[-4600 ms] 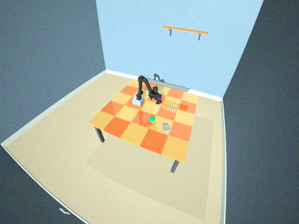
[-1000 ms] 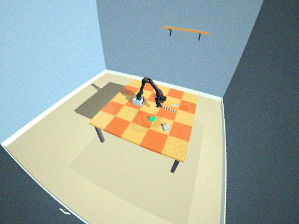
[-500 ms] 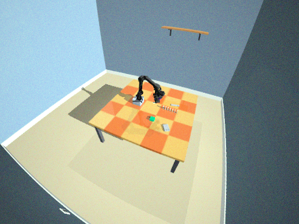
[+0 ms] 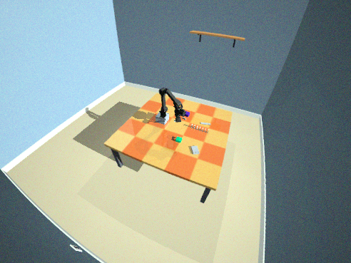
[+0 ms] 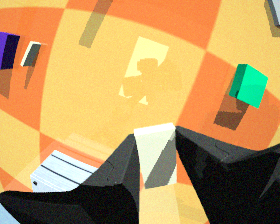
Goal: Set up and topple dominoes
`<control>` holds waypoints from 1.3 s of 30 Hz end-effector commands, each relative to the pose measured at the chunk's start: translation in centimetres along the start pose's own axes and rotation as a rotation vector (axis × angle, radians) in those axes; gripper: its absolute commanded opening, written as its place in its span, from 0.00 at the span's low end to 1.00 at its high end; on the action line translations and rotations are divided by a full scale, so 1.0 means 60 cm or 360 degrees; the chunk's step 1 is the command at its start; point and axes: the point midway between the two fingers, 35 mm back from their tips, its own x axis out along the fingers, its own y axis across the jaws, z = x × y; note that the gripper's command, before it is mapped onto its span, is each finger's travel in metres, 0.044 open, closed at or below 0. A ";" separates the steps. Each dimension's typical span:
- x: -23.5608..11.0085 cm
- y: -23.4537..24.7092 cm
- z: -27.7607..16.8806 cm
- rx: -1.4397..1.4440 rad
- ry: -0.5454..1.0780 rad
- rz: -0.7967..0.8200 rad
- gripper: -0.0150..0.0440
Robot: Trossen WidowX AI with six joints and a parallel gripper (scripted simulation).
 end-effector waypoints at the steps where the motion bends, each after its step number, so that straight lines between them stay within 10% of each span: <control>1: 0.022 0.007 -0.006 -0.0044 -0.0080 0.0140 0.44; 21: 0.072 0.032 -0.018 -0.0203 -0.0872 0.0533 0.44; 39: 0.060 0.017 -0.030 -0.0184 -0.1714 0.0301 0.44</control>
